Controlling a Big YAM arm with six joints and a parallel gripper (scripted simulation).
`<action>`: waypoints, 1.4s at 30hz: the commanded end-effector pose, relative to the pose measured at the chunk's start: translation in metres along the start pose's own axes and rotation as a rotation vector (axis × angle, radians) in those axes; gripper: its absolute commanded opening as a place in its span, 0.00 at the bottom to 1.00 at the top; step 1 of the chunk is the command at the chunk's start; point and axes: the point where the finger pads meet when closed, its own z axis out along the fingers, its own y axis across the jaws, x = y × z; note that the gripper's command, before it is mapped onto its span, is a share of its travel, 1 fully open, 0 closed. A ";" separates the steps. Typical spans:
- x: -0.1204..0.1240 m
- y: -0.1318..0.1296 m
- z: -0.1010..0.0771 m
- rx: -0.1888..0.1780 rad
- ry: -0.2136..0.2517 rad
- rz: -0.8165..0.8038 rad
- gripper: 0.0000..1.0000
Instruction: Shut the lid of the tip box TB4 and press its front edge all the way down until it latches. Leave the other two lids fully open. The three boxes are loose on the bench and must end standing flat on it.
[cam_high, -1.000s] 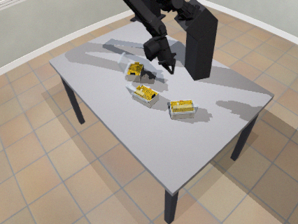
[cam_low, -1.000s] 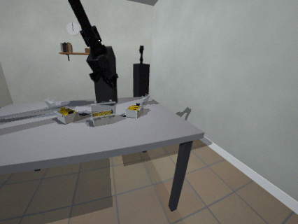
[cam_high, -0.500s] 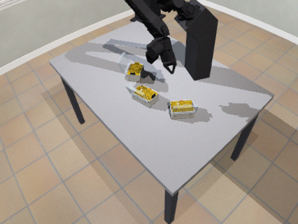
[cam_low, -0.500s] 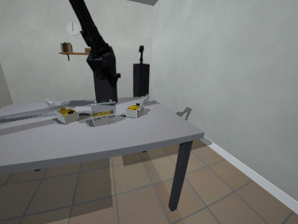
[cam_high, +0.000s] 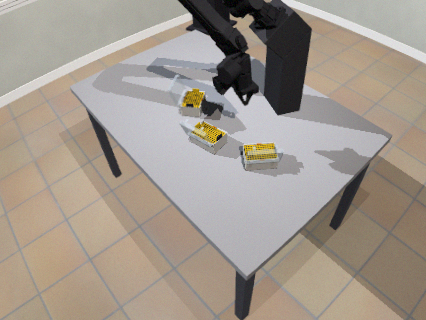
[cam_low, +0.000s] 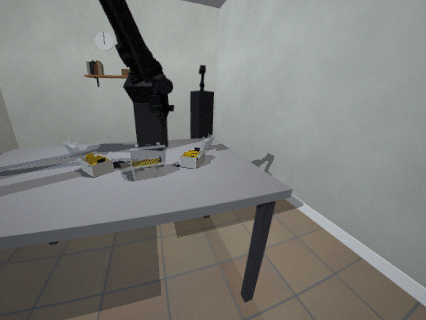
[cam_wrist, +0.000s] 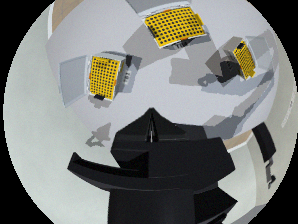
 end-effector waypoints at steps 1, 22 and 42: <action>0.013 0.001 -0.002 0.004 -0.010 -0.193 0.00; -0.039 0.002 -0.004 0.064 -0.068 -0.573 0.00; -0.126 0.004 -0.012 0.085 -0.054 -1.138 0.00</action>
